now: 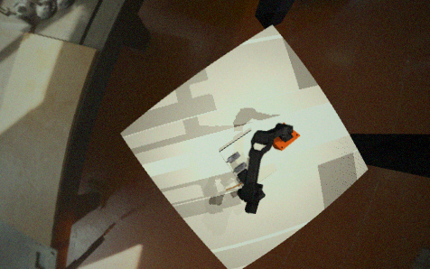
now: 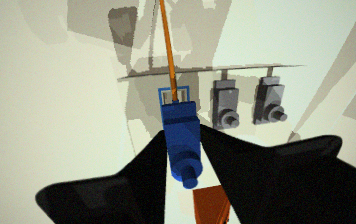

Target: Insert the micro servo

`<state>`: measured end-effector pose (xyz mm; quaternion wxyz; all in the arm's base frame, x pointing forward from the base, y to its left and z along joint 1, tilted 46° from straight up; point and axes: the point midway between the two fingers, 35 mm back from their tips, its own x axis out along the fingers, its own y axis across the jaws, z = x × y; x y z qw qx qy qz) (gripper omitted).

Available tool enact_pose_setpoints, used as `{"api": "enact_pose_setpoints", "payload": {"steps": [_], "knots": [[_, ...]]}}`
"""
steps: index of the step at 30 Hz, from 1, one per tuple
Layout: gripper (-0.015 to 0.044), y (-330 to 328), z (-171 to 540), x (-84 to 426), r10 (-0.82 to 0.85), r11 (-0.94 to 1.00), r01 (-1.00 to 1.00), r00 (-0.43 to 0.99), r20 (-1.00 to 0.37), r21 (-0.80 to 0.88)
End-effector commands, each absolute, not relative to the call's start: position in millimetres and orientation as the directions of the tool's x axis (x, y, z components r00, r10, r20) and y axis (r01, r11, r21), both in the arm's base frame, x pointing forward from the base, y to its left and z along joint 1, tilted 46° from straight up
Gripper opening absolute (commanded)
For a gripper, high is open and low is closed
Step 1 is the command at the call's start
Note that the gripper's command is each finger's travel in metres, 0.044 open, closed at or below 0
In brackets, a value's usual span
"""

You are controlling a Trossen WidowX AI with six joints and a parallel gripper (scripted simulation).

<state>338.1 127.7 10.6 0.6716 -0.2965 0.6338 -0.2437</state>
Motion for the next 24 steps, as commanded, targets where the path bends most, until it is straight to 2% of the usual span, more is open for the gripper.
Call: {"api": "enact_pose_setpoints", "payload": {"steps": [1,24], "knots": [[0.0,128,12,345,-0.705,0.707,-0.005,0.082,-0.705,-0.707],[0.0,114,-2,347,-0.705,0.706,-0.005,0.082,-0.704,-0.708]]}}
